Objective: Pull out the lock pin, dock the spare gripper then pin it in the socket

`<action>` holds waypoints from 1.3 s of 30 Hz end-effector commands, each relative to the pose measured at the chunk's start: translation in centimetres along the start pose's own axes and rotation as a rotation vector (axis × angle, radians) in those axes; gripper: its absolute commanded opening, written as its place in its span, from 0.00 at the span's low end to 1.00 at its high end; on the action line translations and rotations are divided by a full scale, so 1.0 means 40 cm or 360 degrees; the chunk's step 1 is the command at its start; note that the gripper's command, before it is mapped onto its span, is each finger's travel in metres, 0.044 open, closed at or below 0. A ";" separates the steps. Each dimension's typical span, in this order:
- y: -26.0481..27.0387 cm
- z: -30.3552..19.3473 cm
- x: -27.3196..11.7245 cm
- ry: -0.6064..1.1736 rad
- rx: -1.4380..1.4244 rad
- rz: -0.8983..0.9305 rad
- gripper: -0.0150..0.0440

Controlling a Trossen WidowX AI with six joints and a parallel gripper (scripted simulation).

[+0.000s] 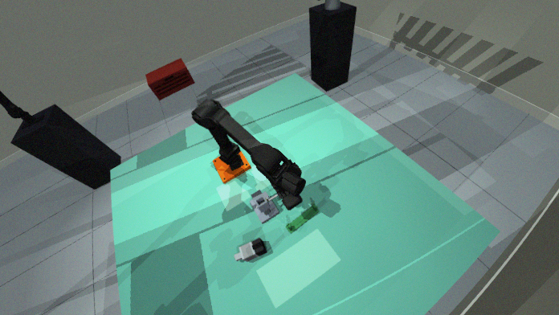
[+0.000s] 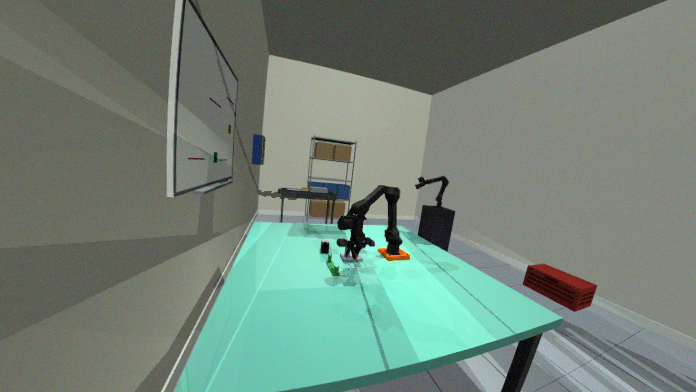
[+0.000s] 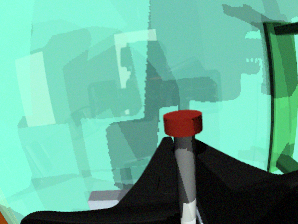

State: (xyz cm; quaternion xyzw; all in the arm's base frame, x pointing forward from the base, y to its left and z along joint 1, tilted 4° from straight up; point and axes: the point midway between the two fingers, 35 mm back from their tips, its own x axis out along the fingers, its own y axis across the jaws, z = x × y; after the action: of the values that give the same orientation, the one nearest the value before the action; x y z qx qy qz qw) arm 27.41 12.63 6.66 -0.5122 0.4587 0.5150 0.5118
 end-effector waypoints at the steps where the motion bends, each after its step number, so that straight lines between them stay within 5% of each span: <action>1: -0.002 0.011 -0.009 -0.0082 0.0001 -0.0001 0.25; 39: -0.005 0.073 -0.015 -0.0104 -0.0006 0.0007 0.25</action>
State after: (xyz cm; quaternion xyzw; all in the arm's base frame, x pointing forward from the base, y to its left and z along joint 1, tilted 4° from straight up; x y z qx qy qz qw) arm 27.39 15.22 7.38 -0.4947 0.4418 0.5344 0.5239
